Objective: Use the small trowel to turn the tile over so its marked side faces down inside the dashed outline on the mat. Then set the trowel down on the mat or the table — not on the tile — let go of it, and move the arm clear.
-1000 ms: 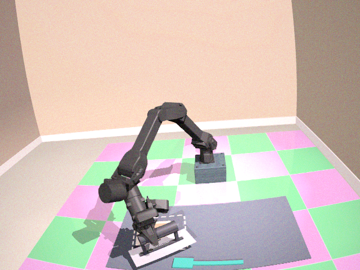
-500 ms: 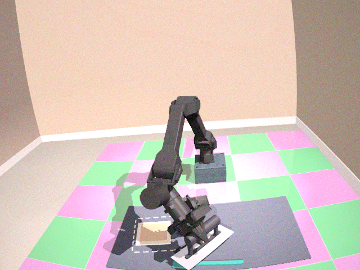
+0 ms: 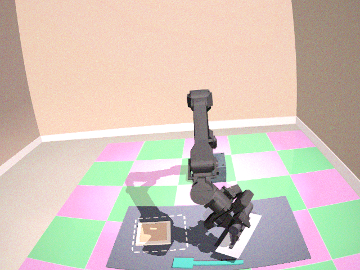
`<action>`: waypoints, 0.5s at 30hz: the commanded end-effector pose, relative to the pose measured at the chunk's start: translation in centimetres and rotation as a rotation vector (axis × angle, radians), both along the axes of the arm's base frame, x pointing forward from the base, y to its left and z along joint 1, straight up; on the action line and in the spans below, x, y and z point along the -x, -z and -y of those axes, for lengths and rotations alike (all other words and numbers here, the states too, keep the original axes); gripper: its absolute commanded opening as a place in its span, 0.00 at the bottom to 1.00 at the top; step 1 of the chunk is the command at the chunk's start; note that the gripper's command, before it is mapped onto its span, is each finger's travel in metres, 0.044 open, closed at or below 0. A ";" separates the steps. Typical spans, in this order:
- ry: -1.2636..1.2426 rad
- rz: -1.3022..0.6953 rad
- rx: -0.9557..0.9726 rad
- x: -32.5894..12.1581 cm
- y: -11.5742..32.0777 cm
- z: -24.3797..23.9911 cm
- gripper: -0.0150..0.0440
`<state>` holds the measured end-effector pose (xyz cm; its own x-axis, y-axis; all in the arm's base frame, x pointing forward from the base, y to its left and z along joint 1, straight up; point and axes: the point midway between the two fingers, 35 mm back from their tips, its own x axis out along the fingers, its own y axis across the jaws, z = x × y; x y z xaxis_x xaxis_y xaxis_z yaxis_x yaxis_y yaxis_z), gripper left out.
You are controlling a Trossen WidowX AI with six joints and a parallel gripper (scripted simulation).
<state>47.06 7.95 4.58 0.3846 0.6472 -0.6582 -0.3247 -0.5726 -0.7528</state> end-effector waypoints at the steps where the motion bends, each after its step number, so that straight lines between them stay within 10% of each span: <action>1: -0.083 0.018 -0.014 1.5 -0.5 -3.4 0.25; 15: -0.256 0.039 -0.020 5.6 -0.2 -9.7 0.25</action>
<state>41.67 17.40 4.21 0.2289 0.7287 -0.6454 -0.1652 -0.6243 -0.7635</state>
